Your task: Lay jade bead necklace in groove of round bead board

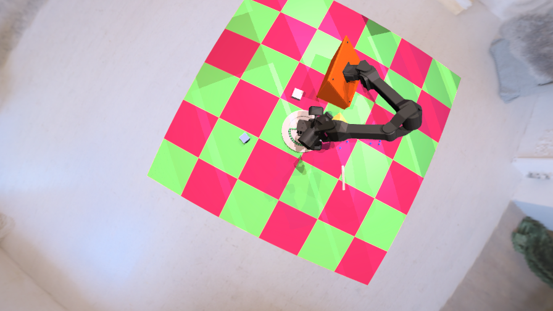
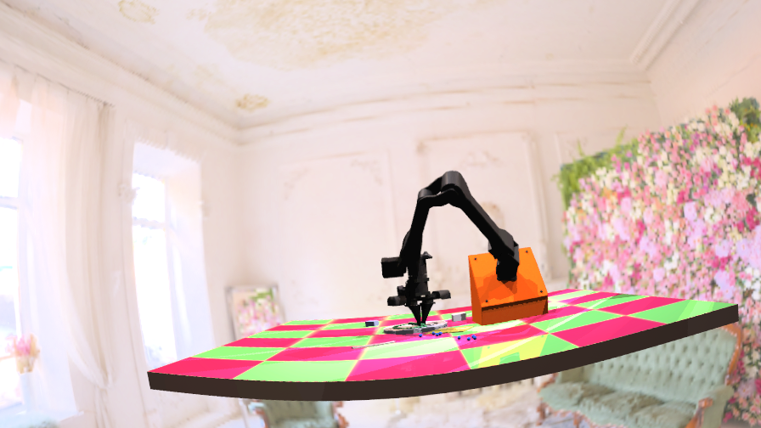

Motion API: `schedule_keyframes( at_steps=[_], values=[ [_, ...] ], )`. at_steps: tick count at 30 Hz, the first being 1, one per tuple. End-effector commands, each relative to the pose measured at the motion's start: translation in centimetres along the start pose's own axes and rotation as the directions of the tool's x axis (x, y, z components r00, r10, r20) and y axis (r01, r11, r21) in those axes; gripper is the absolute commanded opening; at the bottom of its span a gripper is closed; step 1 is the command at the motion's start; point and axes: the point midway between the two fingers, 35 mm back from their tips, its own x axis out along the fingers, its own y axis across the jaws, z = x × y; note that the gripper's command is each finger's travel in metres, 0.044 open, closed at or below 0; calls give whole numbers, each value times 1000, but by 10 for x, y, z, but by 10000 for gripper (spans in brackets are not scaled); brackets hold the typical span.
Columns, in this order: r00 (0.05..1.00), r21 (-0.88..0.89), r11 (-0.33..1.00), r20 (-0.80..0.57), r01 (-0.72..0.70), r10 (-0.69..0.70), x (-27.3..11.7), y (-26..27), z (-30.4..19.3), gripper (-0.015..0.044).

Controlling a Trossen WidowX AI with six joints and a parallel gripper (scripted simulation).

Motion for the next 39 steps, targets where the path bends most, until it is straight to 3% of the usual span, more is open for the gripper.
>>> schedule_keyframes(
  at_steps=[1,39],
  values=[
    [1000,-1,1000,0,0,0,0,0,0,0],
    [1000,8,1000,-6,1,-1,-11,-25,-19,0]
  ],
)
